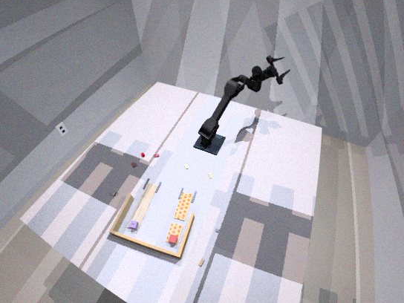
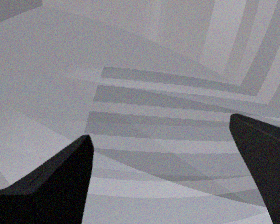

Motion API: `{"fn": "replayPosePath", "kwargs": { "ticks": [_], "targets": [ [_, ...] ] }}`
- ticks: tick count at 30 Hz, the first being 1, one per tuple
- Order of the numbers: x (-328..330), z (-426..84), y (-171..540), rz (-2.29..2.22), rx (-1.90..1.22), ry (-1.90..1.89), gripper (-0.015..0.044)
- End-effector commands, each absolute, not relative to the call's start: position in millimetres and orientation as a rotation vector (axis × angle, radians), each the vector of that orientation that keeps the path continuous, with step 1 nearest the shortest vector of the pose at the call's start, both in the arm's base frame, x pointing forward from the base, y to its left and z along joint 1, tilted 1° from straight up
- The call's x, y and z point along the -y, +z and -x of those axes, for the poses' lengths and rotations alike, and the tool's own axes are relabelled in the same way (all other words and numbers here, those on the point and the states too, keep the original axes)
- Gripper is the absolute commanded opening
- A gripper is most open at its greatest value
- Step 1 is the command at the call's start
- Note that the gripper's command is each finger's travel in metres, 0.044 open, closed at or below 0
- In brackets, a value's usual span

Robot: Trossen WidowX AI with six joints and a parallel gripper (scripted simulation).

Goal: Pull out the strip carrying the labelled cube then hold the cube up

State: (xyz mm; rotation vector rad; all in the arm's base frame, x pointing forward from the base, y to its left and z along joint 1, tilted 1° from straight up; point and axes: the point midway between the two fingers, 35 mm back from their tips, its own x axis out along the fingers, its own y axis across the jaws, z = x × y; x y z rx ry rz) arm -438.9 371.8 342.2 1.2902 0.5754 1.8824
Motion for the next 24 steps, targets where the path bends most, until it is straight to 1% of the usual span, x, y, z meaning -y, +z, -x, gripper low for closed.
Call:
{"fn": "replayPosePath", "kwargs": {
  "ticks": [1,3,6,9,14,24],
  "targets": [
    [-374.2,436.8,342.6,-1.287,-0.570,1.880,0.0400],
    [-392.8,419.8,345.6,-1.257,-0.526,1.857,0.0400],
    [-430.2,379.8,351.6,-1.190,-0.438,1.805,0.0400],
    [-452.6,351.0,355.1,-1.144,-0.384,1.767,0.0400],
    [-493.9,282.9,362.3,-1.045,-0.282,1.680,0.0400],
    [-540.1,139.3,370.1,-0.846,-0.148,1.491,0.0400]
  ]
}}
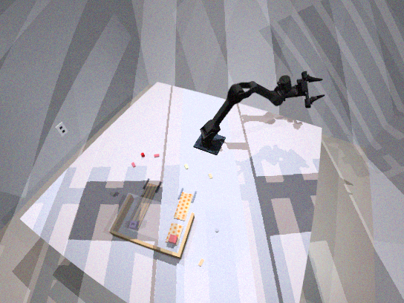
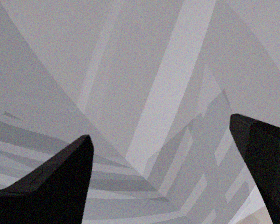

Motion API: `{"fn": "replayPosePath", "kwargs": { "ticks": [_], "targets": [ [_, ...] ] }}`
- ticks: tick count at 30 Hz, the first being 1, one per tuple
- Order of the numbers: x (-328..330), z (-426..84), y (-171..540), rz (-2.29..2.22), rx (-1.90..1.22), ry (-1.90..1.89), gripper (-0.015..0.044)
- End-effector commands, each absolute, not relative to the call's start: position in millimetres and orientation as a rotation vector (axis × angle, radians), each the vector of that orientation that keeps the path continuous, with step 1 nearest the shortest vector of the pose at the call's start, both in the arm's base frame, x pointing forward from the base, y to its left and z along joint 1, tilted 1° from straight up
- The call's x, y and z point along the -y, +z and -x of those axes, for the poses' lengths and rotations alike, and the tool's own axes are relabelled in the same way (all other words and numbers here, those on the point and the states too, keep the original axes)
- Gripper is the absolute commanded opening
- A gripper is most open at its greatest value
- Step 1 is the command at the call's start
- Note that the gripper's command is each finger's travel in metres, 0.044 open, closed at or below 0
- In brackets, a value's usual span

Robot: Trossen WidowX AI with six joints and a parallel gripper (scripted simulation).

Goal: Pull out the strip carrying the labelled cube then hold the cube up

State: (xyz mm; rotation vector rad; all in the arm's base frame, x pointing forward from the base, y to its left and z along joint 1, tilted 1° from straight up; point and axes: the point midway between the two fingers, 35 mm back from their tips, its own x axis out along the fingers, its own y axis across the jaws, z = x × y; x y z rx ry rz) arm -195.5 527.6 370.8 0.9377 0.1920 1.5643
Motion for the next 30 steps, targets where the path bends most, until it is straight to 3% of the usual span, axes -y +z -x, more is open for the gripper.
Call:
{"fn": "replayPosePath", "kwargs": {
  "ticks": [1,15,30],
  "targets": [
    [-542.2,124.3,370.3,-0.825,-0.140,1.470,0.0400],
    [-521.7,-86.6,367.1,-0.558,-0.063,1.159,0.0400],
    [-399.3,-278.2,344.7,-0.293,-0.083,0.777,0.0400]
  ]
}}
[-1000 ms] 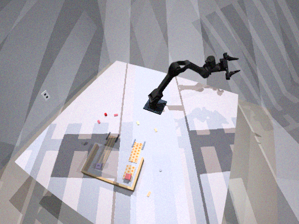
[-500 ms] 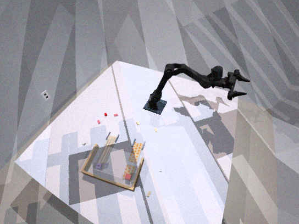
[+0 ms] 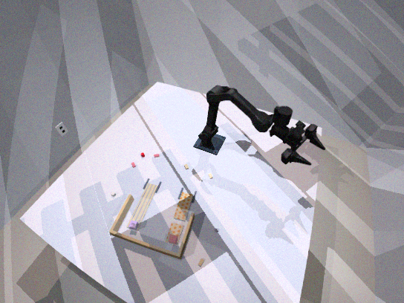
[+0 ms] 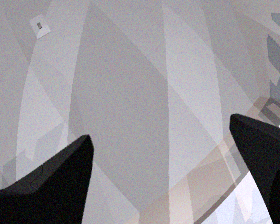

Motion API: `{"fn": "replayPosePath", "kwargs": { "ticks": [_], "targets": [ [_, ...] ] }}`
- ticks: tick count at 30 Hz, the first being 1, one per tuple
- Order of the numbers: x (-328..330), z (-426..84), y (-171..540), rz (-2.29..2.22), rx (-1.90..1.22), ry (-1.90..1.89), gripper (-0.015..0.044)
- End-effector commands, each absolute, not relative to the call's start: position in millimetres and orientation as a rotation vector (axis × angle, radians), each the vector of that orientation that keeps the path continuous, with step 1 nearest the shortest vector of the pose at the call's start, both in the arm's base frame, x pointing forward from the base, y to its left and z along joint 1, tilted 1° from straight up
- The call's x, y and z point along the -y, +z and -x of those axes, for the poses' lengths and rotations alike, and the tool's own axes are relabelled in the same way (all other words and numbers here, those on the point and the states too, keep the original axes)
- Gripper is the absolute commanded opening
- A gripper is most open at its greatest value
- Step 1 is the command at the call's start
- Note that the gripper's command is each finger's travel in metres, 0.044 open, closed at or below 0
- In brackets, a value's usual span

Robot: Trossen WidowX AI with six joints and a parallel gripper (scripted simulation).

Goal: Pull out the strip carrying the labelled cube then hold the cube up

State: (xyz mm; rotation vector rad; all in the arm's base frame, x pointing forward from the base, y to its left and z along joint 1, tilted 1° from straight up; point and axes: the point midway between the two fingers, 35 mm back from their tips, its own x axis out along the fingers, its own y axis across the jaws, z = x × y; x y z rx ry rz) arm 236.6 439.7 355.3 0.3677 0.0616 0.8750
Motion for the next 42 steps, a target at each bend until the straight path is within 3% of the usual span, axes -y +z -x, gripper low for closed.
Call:
{"fn": "replayPosePath", "kwargs": {
  "ticks": [1,10,19,26,34,42],
  "targets": [
    [-387.8,-288.4,342.6,-0.278,-0.089,0.750,0.0400],
    [-270.1,-358.5,319.7,-0.155,-0.166,0.501,0.0400],
    [-136.2,-383.2,290.0,-0.072,-0.286,0.242,0.0400],
    [-32.4,-366.3,261.6,-0.047,-0.405,0.032,0.0400],
    [69.7,-307.5,223.1,-0.077,-0.564,-0.215,0.0400],
    [82.2,-295.5,216.8,-0.088,-0.588,-0.253,0.0400]
  ]
}}
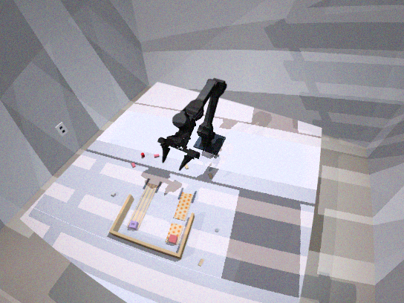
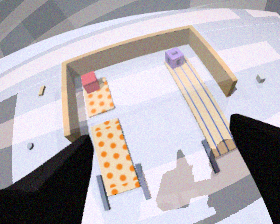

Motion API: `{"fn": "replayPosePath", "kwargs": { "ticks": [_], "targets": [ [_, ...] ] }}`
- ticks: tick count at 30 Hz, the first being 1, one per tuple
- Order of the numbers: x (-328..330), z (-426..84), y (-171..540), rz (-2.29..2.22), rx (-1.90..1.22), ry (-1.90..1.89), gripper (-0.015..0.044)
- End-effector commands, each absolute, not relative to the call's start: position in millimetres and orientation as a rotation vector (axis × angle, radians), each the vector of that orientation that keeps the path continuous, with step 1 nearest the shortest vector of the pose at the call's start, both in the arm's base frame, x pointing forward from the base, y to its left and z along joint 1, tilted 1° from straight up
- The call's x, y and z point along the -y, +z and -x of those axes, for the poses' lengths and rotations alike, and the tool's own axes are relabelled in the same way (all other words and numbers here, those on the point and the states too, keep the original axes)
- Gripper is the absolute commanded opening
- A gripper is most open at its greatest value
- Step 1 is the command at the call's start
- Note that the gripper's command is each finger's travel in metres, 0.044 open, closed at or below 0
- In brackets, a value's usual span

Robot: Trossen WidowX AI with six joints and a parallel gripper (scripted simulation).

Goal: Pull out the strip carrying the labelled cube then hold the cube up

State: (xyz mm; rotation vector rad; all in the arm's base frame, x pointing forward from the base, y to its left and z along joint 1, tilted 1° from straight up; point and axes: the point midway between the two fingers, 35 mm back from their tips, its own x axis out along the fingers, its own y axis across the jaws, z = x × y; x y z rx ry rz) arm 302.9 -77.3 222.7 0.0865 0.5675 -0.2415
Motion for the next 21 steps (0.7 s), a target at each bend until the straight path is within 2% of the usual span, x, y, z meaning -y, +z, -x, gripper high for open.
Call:
{"fn": "replayPosePath", "kwargs": {
  "ticks": [1,9,21],
  "targets": [
    [82.2,-295.5,216.8,-0.088,-0.588,-0.253,0.0400],
    [82.2,-295.5,216.8,-0.088,-0.588,-0.253,0.0400],
    [124.6,-335.4,194.9,0.003,-0.929,-0.212,0.0085]
  ]
}}
